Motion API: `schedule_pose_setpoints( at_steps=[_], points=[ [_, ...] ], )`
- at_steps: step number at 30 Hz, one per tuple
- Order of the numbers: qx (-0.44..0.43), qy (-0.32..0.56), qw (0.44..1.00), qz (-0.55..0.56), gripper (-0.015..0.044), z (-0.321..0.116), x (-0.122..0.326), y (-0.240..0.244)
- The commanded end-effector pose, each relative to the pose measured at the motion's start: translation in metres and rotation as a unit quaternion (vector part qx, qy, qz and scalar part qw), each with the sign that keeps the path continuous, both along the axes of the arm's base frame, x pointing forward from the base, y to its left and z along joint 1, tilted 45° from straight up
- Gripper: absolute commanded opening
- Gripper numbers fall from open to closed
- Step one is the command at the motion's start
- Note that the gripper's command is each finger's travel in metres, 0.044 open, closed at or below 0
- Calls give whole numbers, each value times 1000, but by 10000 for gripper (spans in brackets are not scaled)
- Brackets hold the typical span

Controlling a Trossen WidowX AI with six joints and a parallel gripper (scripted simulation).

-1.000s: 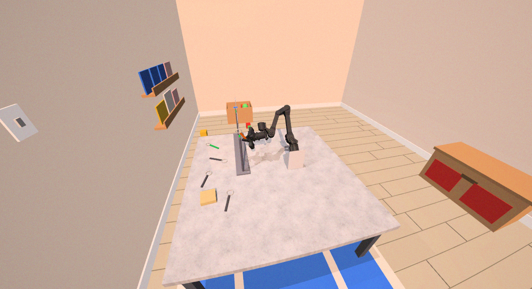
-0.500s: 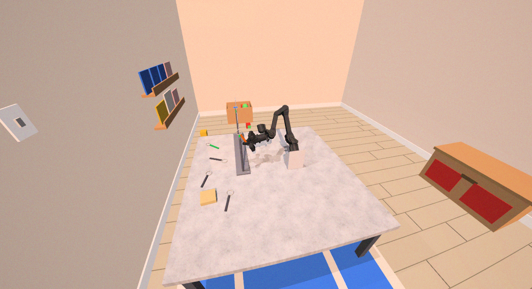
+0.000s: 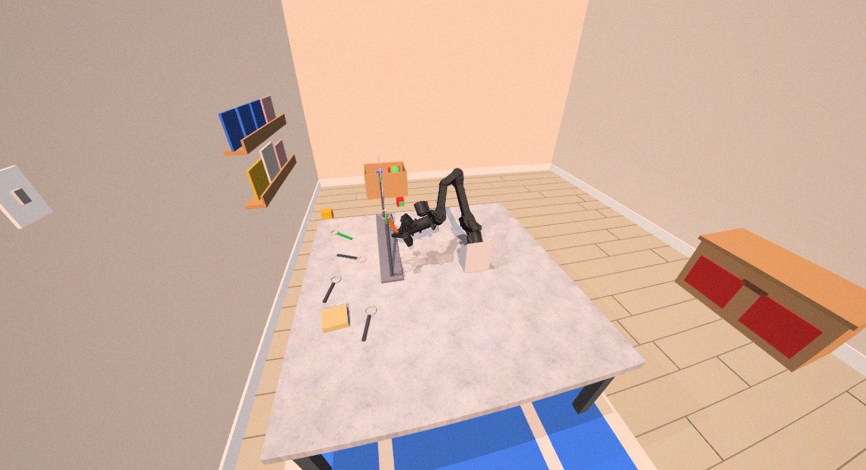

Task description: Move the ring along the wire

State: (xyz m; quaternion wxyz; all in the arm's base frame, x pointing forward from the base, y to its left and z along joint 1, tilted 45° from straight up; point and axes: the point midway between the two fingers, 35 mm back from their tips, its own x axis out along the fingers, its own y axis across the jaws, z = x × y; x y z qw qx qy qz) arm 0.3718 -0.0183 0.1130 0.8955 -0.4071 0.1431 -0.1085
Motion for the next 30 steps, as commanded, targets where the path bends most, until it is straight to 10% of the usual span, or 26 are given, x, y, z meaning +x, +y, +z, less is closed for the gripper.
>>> schedule_pose_setpoints(
  at_steps=[1, 30],
  points=[
    [10, 1, 1000, 0, -150, -6, -1, 5],
    [18, 1, 1000, 0, -150, -28, -3, 27]
  ],
)
